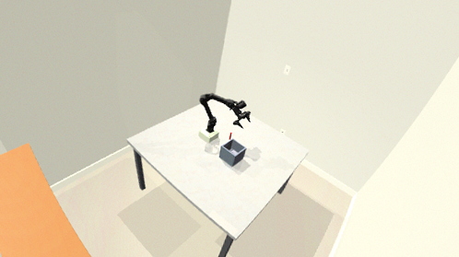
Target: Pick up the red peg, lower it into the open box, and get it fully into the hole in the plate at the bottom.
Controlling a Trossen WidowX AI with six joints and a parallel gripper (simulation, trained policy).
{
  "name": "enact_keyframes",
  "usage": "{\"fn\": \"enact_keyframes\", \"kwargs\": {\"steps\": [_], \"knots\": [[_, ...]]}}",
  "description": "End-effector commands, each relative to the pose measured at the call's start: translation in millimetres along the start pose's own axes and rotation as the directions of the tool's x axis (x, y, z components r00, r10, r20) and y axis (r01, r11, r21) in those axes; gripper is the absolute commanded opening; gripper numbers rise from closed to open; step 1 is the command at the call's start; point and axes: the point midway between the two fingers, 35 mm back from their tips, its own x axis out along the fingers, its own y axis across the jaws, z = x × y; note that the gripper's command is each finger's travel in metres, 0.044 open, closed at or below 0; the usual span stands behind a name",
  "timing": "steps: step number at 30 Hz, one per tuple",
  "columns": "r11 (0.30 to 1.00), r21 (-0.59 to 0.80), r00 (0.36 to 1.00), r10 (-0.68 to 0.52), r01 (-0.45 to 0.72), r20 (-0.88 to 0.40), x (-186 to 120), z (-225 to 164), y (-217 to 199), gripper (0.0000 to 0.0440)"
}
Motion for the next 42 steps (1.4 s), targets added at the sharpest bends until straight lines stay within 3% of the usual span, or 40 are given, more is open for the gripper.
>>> {"fn": "enact_keyframes", "kwargs": {"steps": [1,11,21,32,42], "knots": [[0.996,0.083,0.998,-0.029,0.034,-0.058,2,-5,-7,0.0440],[0.921,0.333,0.960,-0.122,0.204,-0.251,-1,-27,-33,0.0440],[0.757,0.493,0.870,-0.203,0.430,-0.449,-13,-55,-53,0.0440],[0.543,0.519,0.727,-0.289,0.660,-0.622,-22,-91,-69,0.0440],[0.427,0.471,0.623,-0.357,0.772,-0.696,-20,-117,-82,0.0440]]}}
